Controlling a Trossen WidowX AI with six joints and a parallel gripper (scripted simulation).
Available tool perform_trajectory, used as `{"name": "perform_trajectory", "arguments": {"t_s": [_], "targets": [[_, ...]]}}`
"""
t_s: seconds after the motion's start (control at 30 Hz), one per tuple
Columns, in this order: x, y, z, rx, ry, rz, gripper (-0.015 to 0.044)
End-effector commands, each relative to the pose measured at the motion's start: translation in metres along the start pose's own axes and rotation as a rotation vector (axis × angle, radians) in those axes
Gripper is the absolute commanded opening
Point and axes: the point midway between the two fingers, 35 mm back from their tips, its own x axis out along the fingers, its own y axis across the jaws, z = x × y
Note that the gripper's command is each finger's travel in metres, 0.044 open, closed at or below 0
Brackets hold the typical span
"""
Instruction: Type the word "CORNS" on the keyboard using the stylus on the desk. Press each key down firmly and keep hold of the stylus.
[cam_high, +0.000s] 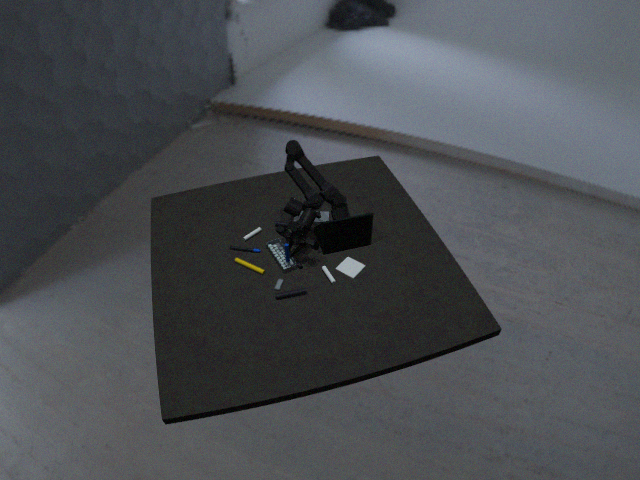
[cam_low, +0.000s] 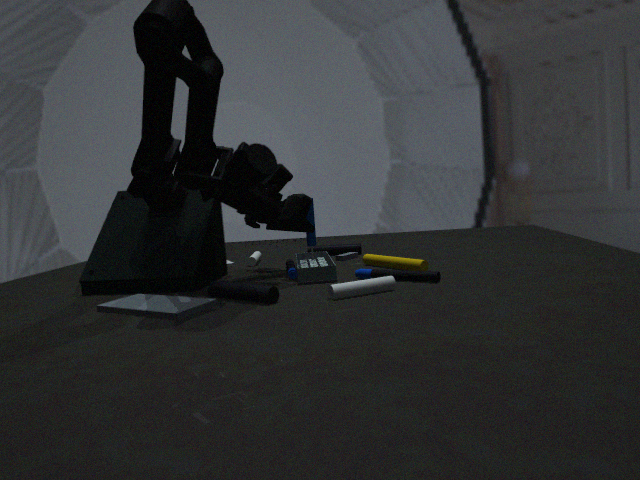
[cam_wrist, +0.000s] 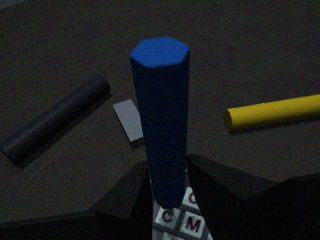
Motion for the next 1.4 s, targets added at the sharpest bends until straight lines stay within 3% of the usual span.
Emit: {"name": "perform_trajectory", "arguments": {"t_s": [0.0,1.37], "targets": [[0.001,0.002,-0.002,-0.002,0.003,0.008,0.0081],[-0.016,0.003,0.029,-0.007,0.0,0.012,0.0078]]}}
